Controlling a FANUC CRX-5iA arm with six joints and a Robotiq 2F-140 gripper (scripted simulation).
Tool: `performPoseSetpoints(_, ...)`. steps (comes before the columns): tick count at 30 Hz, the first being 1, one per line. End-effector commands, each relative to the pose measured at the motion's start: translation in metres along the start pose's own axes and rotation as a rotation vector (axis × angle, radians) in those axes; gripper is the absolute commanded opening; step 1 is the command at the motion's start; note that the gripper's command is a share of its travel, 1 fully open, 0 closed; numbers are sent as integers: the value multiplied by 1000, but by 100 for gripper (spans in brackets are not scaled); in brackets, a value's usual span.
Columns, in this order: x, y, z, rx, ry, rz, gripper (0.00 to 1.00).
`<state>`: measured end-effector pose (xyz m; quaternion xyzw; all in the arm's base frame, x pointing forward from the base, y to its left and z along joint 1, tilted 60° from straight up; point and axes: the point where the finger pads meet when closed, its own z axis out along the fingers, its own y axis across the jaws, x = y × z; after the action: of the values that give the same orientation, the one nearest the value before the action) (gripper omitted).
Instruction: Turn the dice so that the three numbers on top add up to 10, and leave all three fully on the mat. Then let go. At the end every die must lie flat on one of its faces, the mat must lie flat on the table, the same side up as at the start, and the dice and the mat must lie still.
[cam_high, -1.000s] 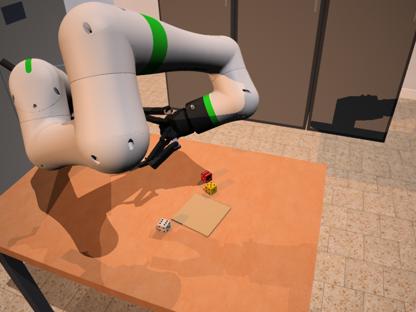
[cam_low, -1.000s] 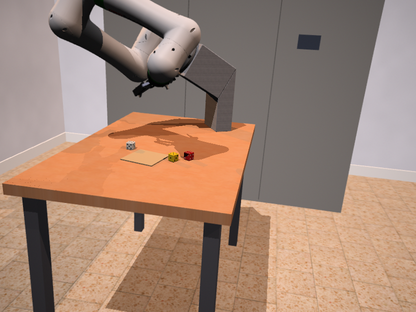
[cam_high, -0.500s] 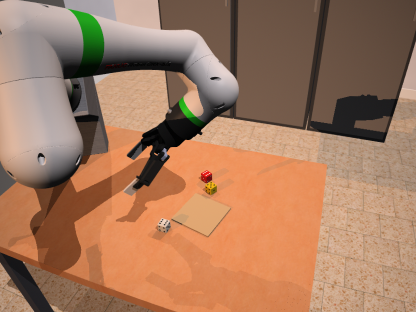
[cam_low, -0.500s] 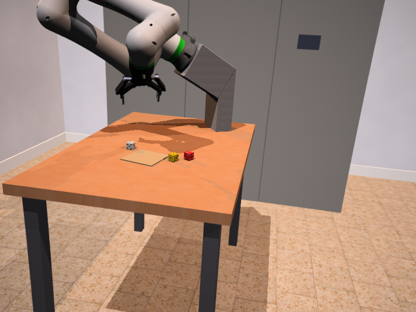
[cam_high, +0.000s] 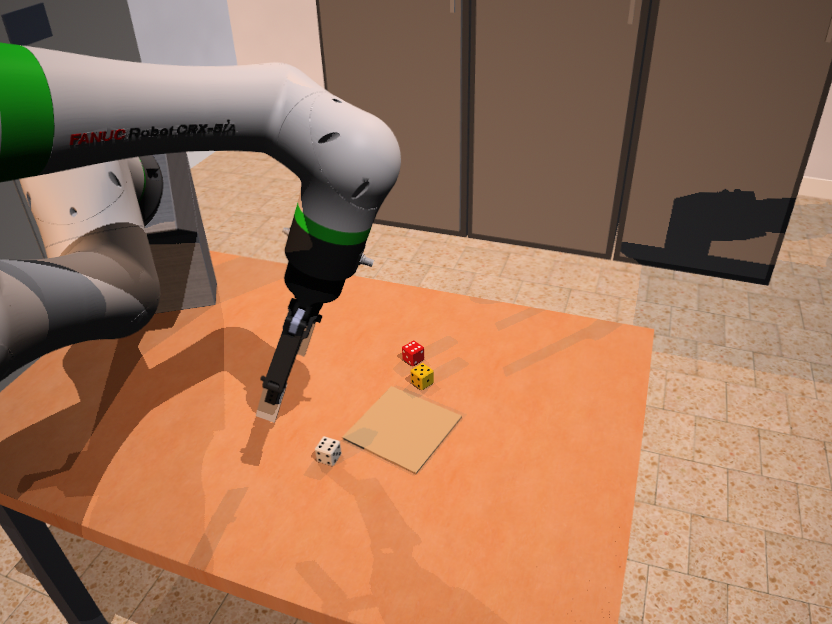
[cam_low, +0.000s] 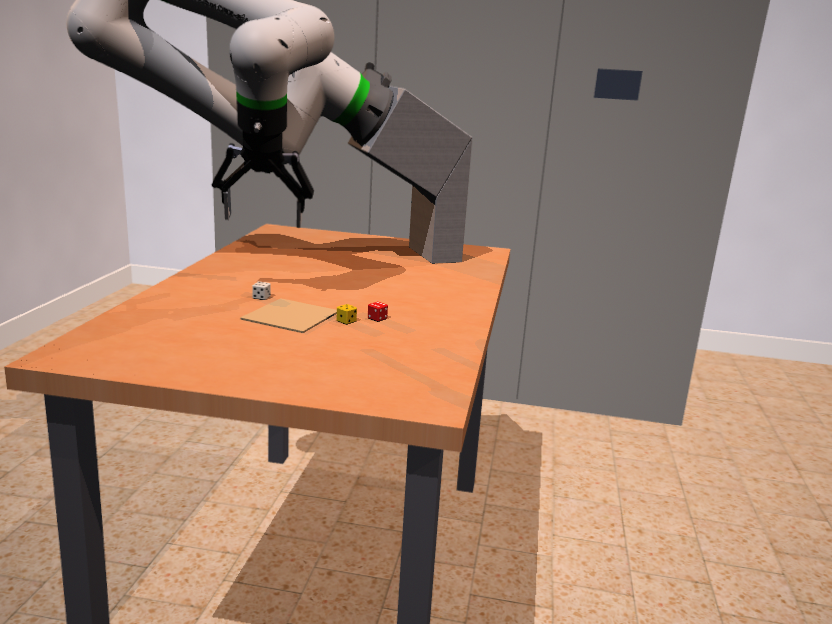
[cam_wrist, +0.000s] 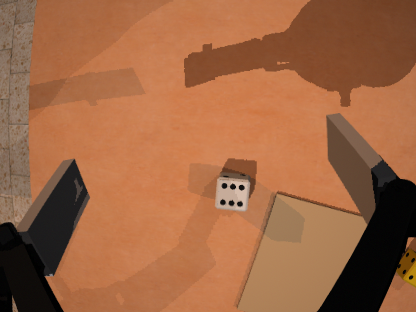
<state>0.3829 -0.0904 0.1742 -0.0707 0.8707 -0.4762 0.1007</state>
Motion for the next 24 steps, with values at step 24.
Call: performPoseSetpoints(24,-30,3,-10,-98,-355,196,100)
